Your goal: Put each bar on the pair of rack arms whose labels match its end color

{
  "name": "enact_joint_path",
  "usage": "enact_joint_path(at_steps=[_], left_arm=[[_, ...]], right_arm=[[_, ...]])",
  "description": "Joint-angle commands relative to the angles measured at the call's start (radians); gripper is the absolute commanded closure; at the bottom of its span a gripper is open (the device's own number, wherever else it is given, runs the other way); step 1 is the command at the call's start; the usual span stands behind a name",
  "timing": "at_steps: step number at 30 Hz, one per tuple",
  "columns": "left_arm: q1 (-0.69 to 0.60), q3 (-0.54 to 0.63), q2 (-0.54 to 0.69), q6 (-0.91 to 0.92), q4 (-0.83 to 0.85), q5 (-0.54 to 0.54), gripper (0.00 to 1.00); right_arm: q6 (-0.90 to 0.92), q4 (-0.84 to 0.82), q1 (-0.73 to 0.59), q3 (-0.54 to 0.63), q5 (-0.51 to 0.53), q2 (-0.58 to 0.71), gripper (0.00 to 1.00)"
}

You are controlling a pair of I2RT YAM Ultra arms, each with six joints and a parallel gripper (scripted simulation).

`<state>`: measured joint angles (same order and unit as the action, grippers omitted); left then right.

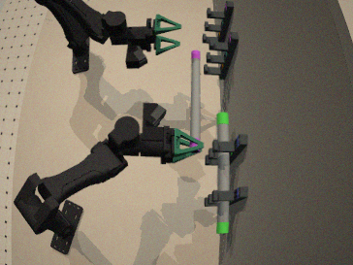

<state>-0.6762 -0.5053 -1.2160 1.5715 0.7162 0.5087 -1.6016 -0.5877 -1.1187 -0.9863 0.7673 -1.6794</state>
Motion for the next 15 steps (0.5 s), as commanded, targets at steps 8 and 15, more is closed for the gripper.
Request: enact_joint_path(at_steps=[8, 15], left_arm=[[-0.009, 0.010, -0.006, -0.001, 0.011, 0.006, 0.00], [-0.028, 0.011, -0.019, -0.001, 0.024, 0.024, 0.00]], right_arm=[[0.027, -0.050, -0.003, -0.049, 0.008, 0.010, 1.00], [0.027, -0.047, -0.001, -0.051, 0.006, 0.011, 1.00]])
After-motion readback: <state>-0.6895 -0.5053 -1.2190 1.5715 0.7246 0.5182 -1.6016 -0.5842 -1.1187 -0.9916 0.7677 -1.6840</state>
